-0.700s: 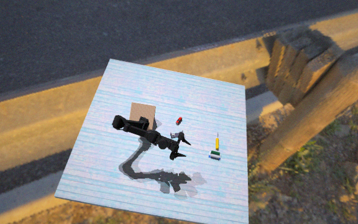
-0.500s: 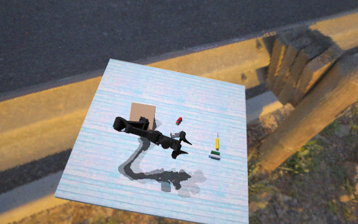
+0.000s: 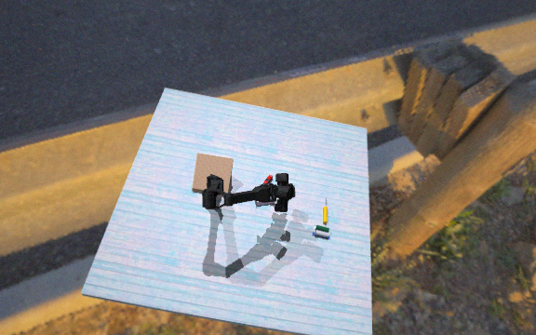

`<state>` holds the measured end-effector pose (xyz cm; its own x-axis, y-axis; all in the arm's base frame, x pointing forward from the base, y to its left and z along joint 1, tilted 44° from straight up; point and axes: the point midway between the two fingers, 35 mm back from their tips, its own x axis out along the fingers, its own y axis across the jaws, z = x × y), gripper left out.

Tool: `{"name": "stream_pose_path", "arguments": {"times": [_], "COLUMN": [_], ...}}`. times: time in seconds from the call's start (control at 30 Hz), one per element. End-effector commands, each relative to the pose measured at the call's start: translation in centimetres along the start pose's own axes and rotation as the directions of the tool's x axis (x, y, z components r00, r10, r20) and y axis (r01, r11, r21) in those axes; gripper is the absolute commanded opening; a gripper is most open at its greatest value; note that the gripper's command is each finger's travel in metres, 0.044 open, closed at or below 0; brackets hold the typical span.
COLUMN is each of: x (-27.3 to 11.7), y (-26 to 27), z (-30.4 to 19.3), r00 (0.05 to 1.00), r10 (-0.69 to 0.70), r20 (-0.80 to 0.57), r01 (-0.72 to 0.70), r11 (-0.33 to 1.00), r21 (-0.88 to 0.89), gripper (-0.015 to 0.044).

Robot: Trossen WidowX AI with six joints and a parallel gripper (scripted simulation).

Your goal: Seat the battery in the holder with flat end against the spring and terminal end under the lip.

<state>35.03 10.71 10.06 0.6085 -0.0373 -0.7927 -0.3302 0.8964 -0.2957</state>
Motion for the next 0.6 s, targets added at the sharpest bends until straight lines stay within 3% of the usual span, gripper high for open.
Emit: {"name": "stream_pose_path", "arguments": {"times": [0.0, 0.17, 0.33, 0.4, 0.57], "x": [2.5, 4.3, 5.0, 5.0, 5.0], "y": [3.8, 8.0, 11.0, 11.6, 11.7], "z": [-2.9, -7.3, -11.3, -12.3, -12.4], "r00": [0.976, 0.883, 0.751, 0.715, 0.711], "r10": [-0.024, -0.153, -0.367, -0.431, -0.439], "r20": [-0.215, -0.445, -0.548, -0.55, -0.55], "r01": [-0.025, -0.119, -0.267, -0.312, -0.318], "r11": [0.975, 0.842, 0.59, 0.507, 0.496], "r21": [-0.221, -0.526, -0.762, -0.803, -0.808], "gripper": [0.0248, 0.0248, 0.0248, 0.0248, 0.0248]}}
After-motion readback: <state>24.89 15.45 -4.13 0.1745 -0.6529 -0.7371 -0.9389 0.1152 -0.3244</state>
